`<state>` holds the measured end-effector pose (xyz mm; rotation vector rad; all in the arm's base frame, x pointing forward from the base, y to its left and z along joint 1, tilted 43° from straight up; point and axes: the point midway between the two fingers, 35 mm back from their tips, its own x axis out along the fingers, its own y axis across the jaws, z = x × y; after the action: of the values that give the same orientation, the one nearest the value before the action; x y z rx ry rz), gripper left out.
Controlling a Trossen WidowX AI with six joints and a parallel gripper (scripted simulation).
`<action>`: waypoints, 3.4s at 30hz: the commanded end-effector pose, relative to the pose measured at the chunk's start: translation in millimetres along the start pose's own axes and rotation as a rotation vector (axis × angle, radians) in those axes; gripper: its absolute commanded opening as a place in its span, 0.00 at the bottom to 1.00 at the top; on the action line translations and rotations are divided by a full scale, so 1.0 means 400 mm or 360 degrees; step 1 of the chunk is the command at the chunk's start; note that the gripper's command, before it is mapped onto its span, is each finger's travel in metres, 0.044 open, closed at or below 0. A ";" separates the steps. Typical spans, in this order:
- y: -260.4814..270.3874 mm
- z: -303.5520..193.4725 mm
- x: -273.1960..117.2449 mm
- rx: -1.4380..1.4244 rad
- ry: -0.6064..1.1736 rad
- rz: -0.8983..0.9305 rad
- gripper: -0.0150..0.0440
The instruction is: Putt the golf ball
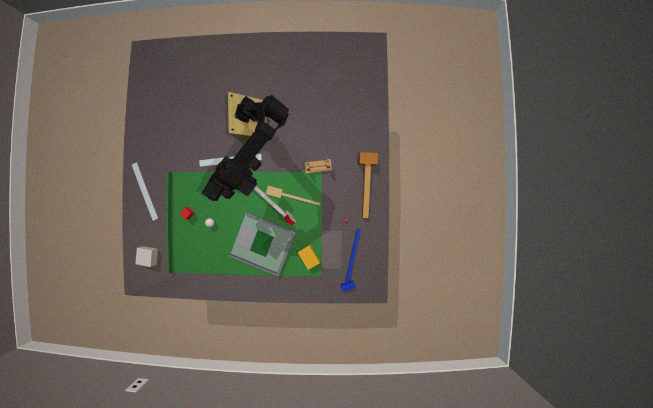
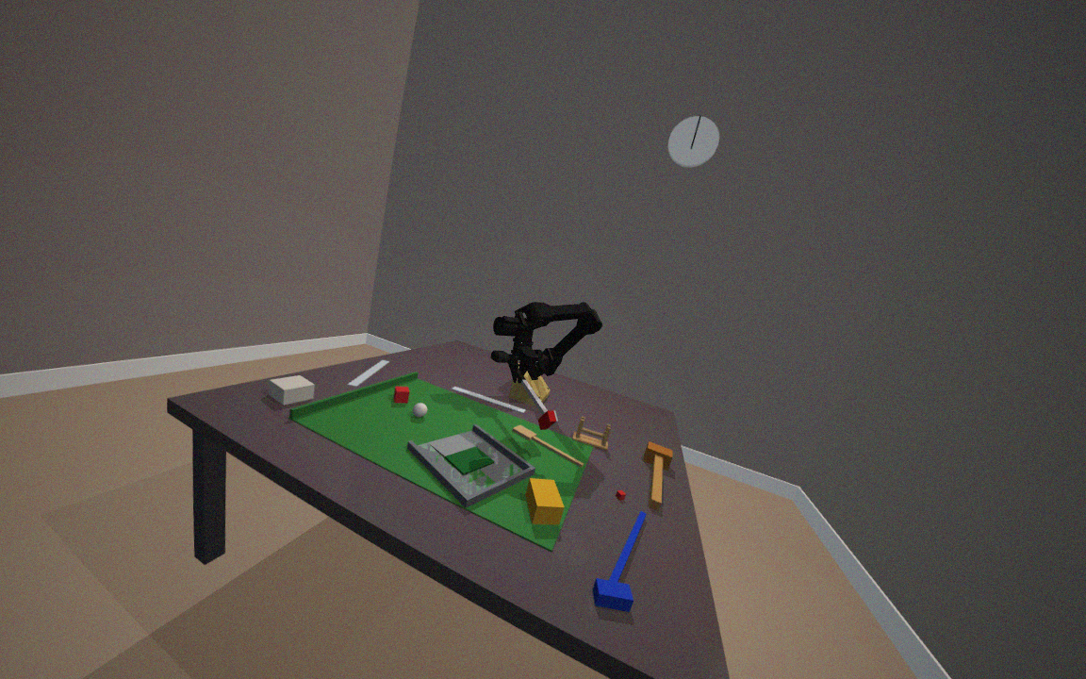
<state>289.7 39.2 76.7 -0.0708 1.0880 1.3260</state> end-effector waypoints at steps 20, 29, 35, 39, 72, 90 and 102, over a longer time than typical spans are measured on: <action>-0.256 -0.326 -0.063 0.1557 0.0094 -0.0156 0.25; -0.287 -0.403 -0.066 0.1859 0.0106 -0.0177 0.25; -0.290 -0.406 -0.038 0.1859 0.0105 -0.0176 0.25; -0.292 -0.410 0.006 0.1858 0.0105 -0.0176 0.25; -0.296 -0.421 0.100 0.1849 0.0119 -0.0179 0.25; -0.302 -0.442 0.107 0.1867 0.0104 -0.0165 0.25; -0.190 -0.171 0.142 0.1857 0.0100 -0.0158 0.25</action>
<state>303.0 5.4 -46.5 0.6634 1.7273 0.4585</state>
